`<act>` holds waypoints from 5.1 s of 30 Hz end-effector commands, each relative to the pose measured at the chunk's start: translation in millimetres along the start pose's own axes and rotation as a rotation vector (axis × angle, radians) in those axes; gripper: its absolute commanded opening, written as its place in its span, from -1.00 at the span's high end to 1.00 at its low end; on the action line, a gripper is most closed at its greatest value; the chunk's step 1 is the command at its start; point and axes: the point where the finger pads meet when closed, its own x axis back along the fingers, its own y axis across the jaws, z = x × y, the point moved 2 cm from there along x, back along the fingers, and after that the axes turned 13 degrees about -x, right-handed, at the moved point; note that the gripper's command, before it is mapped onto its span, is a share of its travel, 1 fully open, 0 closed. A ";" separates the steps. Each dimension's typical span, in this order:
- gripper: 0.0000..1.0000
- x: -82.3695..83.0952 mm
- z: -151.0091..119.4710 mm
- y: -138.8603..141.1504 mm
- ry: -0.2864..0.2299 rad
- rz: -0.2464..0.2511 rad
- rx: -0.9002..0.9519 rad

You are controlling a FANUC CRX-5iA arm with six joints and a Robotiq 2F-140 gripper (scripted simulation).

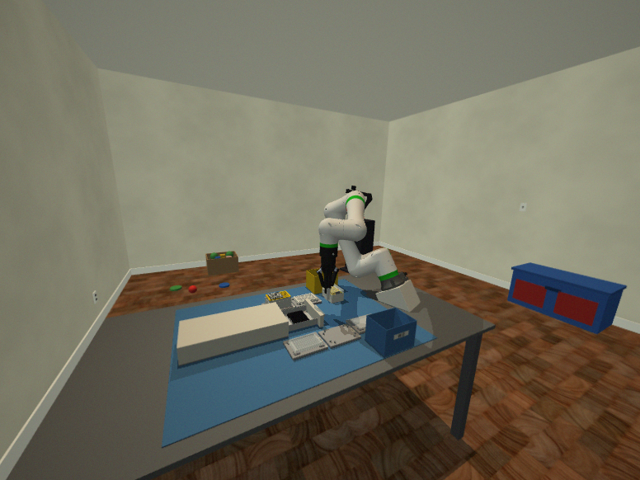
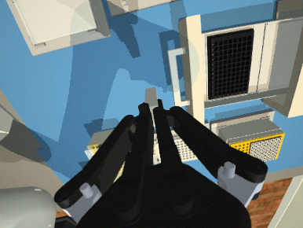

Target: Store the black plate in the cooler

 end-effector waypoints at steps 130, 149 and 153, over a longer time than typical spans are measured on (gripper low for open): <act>1.00 -89.8 0.2 0.1 0.000 0.000 0.000; 1.00 -89.8 2.9 11.8 0.000 0.000 0.000; 1.00 -89.8 4.1 17.0 0.000 0.000 0.000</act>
